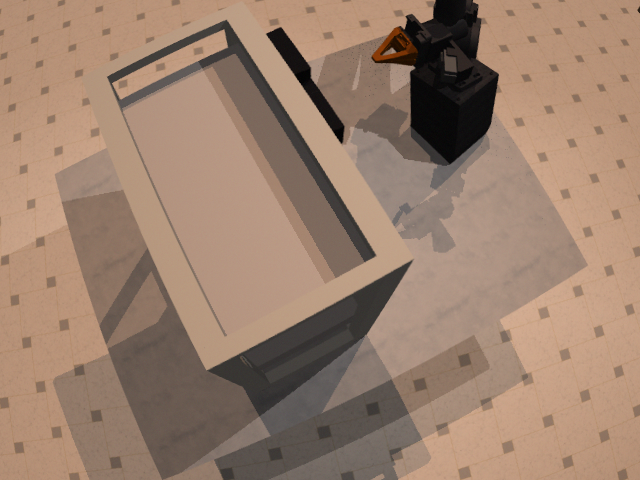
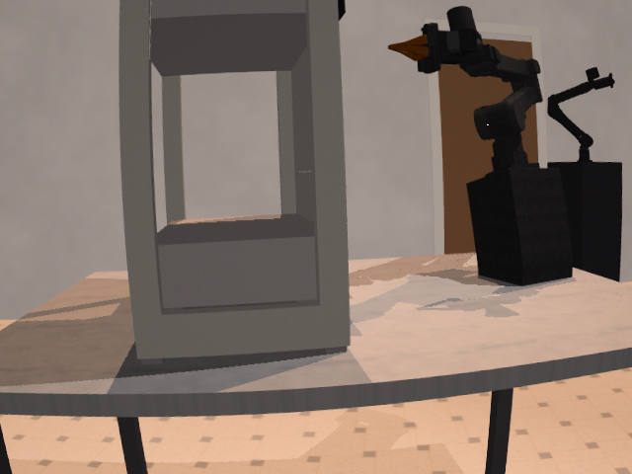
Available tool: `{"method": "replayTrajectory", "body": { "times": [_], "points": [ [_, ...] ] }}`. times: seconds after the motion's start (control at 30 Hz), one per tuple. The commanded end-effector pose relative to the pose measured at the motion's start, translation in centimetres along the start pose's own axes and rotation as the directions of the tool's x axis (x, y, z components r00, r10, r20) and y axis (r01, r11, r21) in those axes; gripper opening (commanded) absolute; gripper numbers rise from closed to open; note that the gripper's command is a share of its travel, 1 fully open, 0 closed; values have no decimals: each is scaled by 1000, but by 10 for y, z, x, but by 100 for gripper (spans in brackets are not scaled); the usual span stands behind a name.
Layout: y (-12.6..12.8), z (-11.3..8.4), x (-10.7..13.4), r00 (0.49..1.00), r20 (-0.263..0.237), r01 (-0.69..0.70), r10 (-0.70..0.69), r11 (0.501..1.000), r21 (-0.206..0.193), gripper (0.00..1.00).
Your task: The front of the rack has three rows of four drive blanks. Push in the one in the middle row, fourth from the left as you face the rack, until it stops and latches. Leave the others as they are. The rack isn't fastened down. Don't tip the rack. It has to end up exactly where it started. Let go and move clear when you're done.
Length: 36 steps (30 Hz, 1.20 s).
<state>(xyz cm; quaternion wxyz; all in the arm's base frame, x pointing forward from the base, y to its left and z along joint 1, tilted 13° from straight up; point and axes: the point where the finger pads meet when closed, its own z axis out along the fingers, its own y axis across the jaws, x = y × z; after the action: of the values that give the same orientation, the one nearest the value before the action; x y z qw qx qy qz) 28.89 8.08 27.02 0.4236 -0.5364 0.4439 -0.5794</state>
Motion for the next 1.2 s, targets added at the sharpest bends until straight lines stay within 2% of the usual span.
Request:
{"method": "replayTrajectory", "body": {
  "times": [0.0, 0.5, 0.97, 1.17],
  "points": [
    [-50, 23, 26, 996, -45, -79, 82, 995, 64, 0],
    [-53, 58, 61, 997, -47, -64, 67, 995, 76, 0],
    [-53, 65, 66, 997, -48, -57, 61, 995, 76, 0],
    [-52, 92, 66, 997, -48, -56, 60, 996, 75, 0]
  ]
}}
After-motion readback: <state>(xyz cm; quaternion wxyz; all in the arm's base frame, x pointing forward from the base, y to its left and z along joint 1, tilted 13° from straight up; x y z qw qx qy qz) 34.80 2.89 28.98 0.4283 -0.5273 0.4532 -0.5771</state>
